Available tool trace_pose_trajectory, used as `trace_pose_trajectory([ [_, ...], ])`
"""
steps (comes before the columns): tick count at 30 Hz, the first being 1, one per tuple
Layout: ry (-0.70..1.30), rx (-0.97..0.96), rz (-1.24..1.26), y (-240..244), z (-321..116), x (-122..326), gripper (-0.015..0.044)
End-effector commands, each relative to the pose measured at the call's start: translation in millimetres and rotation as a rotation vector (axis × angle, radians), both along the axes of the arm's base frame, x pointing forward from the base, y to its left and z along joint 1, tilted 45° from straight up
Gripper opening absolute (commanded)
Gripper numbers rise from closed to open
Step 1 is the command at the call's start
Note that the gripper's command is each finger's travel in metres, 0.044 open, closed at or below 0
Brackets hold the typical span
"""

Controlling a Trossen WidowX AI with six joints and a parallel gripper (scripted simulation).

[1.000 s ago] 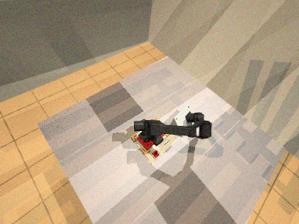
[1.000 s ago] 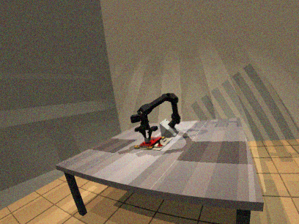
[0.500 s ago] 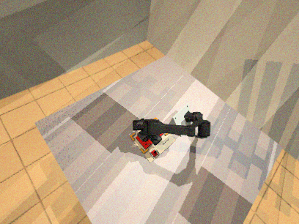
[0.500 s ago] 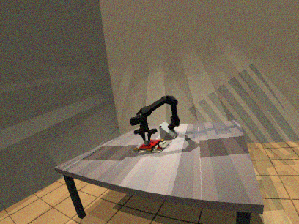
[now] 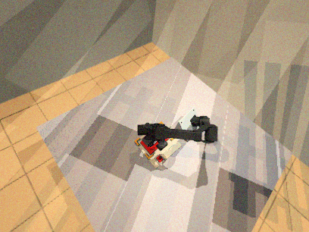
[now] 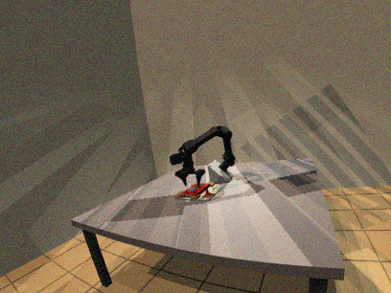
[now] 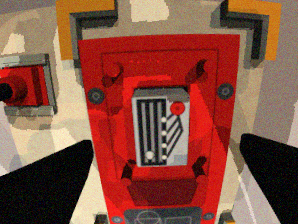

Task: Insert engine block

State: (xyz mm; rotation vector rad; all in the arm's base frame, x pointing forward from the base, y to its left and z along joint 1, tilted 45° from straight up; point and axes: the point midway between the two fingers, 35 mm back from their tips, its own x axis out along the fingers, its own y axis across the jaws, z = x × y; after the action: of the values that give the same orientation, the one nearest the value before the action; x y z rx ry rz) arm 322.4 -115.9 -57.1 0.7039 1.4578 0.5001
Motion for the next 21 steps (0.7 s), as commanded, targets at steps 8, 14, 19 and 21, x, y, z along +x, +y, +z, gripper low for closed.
trace_pose_trajectory([
  [8,0.0,0.001,-0.003,0.9,0.7,0.1,0.044],
  [14,0.001,0.002,-0.005,1.8,1.4,0.3,0.0309],
  [19,0.001,0.002,-0.005,1.8,1.4,0.3,0.0177],
  [21,0.001,0.002,-0.005,1.8,1.4,0.3,0.0125],
])
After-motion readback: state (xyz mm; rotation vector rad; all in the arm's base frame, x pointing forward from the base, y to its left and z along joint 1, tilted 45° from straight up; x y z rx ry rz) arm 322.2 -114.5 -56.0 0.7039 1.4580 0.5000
